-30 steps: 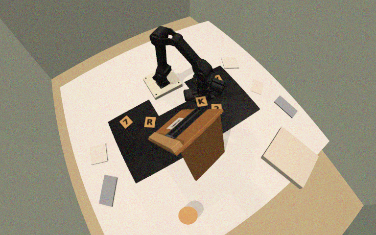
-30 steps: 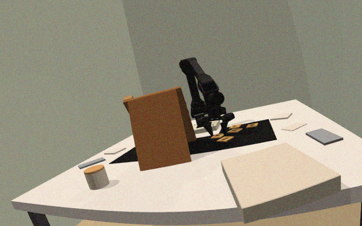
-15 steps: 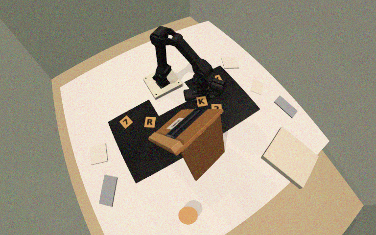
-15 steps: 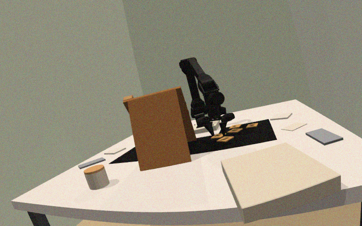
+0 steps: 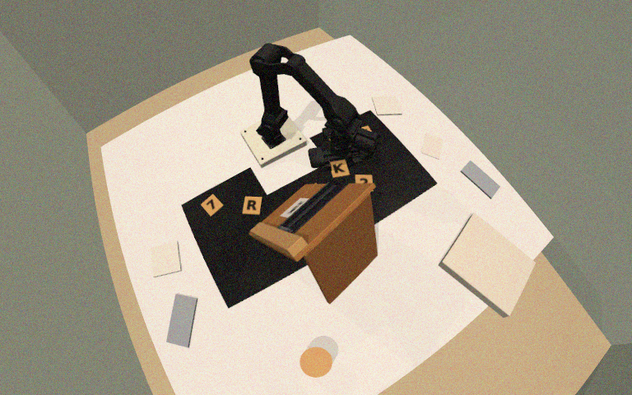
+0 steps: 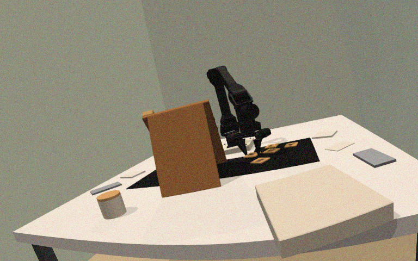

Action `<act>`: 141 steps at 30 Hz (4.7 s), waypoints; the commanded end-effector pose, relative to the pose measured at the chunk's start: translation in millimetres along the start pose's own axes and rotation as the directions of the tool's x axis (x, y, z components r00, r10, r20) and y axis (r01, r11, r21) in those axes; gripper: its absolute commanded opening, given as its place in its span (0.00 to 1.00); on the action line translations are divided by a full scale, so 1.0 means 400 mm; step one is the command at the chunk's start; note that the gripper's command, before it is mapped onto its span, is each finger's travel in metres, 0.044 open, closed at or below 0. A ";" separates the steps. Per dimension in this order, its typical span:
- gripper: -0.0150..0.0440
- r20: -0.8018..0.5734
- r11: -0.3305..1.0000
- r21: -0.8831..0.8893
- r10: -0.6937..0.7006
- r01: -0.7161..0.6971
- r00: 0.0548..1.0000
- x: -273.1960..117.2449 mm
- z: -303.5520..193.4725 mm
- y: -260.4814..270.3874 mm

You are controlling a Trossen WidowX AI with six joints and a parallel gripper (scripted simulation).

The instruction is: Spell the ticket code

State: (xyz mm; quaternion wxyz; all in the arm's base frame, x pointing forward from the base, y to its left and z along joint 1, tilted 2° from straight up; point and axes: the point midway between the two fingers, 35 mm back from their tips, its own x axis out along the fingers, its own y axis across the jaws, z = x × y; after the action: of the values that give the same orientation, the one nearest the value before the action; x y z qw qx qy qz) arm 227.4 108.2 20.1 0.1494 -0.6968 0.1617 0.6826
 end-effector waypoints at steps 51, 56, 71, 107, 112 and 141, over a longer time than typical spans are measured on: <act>0.25 -0.118 0.909 0.395 -0.089 0.130 0.989 -0.089 -0.030 -0.023; 0.25 -0.162 0.830 0.524 -0.122 0.190 0.979 -0.105 -0.045 -0.031; 0.25 -0.291 0.465 0.809 -0.214 0.359 0.933 -0.161 -0.086 -0.051; 0.25 -0.570 -0.643 0.731 -0.388 0.230 0.724 -0.332 -0.164 -0.070; 0.25 -0.604 -0.747 0.651 -0.406 0.131 0.686 -0.359 -0.172 -0.069; 0.25 -0.640 -0.832 0.555 -0.422 0.006 0.642 -0.390 -0.187 -0.057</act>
State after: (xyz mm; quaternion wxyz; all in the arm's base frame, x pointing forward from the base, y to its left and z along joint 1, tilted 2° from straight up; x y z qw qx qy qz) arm 302.3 101.1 178.5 0.9401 -0.0375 0.3333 0.0609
